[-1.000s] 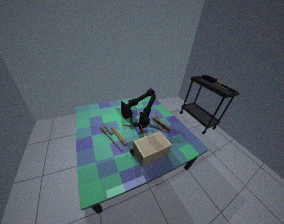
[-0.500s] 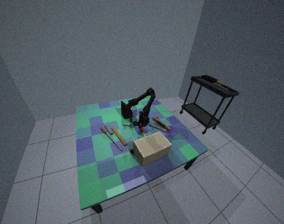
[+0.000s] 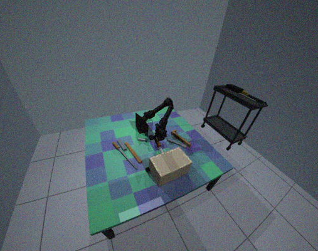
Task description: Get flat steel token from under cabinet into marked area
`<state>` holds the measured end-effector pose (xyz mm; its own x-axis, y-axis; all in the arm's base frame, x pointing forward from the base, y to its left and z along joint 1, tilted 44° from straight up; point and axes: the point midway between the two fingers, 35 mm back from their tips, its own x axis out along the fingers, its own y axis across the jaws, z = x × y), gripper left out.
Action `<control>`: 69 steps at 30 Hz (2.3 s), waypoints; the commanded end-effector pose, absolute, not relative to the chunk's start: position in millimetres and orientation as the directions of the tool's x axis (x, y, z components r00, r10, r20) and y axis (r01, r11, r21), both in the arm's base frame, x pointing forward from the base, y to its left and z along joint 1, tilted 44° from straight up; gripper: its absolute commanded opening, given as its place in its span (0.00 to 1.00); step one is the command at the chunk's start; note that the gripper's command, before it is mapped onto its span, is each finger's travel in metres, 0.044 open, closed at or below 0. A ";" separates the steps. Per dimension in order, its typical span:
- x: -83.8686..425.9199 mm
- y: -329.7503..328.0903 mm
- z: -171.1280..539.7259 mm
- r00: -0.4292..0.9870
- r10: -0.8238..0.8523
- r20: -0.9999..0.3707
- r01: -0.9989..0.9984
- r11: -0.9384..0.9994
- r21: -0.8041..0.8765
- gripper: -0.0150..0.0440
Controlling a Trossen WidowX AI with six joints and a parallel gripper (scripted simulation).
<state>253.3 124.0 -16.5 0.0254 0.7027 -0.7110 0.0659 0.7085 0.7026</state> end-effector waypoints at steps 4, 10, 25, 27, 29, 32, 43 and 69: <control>243.5 125.1 -17.0 0.022 0.701 -0.713 0.071 0.710 0.701 0.25; 236.6 125.9 -16.6 0.021 0.701 -0.713 0.071 0.710 0.701 0.25; 221.7 127.8 -15.1 0.021 0.702 -0.712 0.071 0.709 0.701 0.25; 224.8 127.5 -14.2 0.025 0.703 -0.711 0.068 0.708 0.703 0.25; 224.9 128.0 -13.5 0.025 0.703 -0.711 0.071 0.708 0.702 0.25; 225.0 128.7 -12.6 0.024 0.703 -0.711 0.087 0.707 0.702 0.25; 225.4 131.1 -9.1 0.024 0.702 -0.711 0.159 0.700 0.696 0.25; 226.9 145.4 8.1 0.022 0.702 -0.712 0.270 0.681 0.680 0.25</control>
<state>226.1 142.7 3.9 0.0194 0.7013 -0.7126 0.2684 0.6829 0.6794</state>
